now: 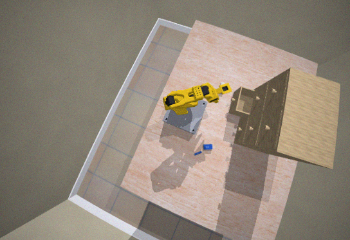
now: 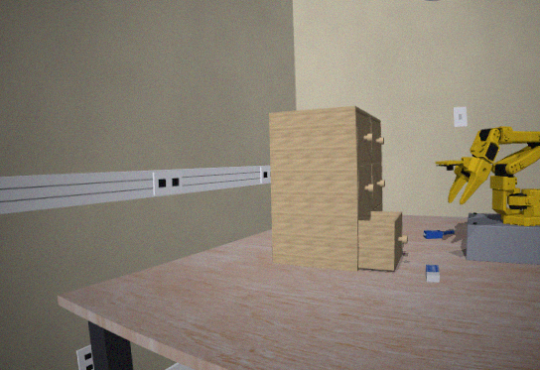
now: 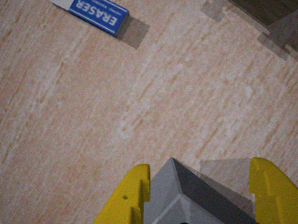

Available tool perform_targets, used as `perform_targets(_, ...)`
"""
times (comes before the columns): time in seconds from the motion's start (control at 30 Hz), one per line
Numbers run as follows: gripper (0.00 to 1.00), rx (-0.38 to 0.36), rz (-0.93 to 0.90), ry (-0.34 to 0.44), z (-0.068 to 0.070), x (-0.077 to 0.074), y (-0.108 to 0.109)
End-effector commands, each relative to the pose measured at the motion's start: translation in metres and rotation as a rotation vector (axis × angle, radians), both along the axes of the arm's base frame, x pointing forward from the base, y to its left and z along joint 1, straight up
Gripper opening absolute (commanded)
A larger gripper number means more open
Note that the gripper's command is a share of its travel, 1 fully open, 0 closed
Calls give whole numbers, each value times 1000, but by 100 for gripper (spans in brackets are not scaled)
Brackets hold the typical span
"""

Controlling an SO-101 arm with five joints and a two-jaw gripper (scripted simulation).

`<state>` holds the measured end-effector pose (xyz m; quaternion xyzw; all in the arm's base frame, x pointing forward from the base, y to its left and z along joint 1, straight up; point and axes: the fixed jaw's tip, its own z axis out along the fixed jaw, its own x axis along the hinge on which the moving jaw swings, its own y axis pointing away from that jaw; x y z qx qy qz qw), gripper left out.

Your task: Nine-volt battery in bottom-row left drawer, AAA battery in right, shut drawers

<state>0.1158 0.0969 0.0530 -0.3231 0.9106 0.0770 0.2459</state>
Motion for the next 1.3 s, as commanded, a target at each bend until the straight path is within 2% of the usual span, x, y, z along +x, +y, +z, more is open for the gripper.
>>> perform_targets(0.0, 21, -3, -2, -2, 0, 0, -2)
perform_targets(0.37, 21, -3, -2, -2, 0, 0, -2)
perform_targets(0.47, 22, 57, -6, -81, 30, 5, 1)
perform_targets(0.6, 23, 137, -12, -187, 68, 4, 0)
perform_targets(0.73, 24, 217, -18, -292, 104, -4, -6)
perform_targets(0.87, 26, 296, -23, -398, 135, -19, -18)
perform_targets(1.27, 28, 289, -24, -388, 132, -22, -20)
